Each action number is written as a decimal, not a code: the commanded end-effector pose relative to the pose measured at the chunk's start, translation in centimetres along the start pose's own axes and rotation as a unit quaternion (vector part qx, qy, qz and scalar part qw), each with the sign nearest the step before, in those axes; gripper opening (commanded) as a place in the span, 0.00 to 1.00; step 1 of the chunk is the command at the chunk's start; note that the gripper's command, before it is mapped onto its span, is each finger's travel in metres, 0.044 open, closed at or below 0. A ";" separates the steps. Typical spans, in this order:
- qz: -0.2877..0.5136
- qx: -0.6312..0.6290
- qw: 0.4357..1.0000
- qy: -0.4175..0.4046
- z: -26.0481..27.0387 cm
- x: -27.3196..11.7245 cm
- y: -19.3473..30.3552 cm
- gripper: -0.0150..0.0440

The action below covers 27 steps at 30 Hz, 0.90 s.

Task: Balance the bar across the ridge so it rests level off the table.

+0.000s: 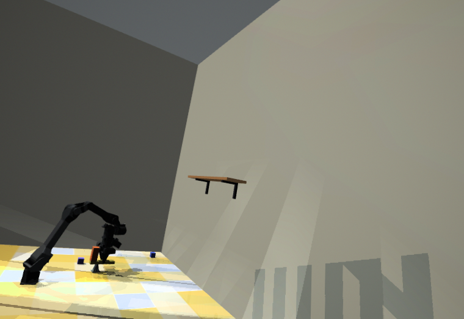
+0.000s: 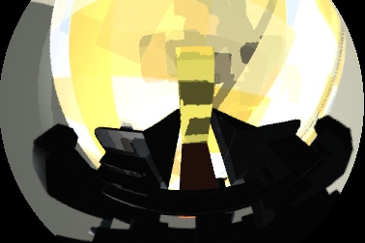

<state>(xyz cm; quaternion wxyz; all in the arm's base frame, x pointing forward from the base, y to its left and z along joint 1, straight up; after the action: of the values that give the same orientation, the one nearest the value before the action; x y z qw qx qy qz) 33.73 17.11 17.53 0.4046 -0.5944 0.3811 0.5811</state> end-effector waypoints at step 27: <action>0.000 0.000 1.000 0.000 0.0 0.0 0.0 0.54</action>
<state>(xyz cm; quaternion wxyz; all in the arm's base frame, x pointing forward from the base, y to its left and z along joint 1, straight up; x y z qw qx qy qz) 33.73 17.11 17.53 0.4046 -0.5945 0.3810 0.5811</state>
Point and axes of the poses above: the point midway between the two fingers, 35 mm back from their tips, its own x axis out along the fingers, its own z axis across the jaws, y = z × x, the point moved 8 cm from there along -x, back along the fingers, and after that the axes turned 13 degrees about -x, right-handed, at the moved point
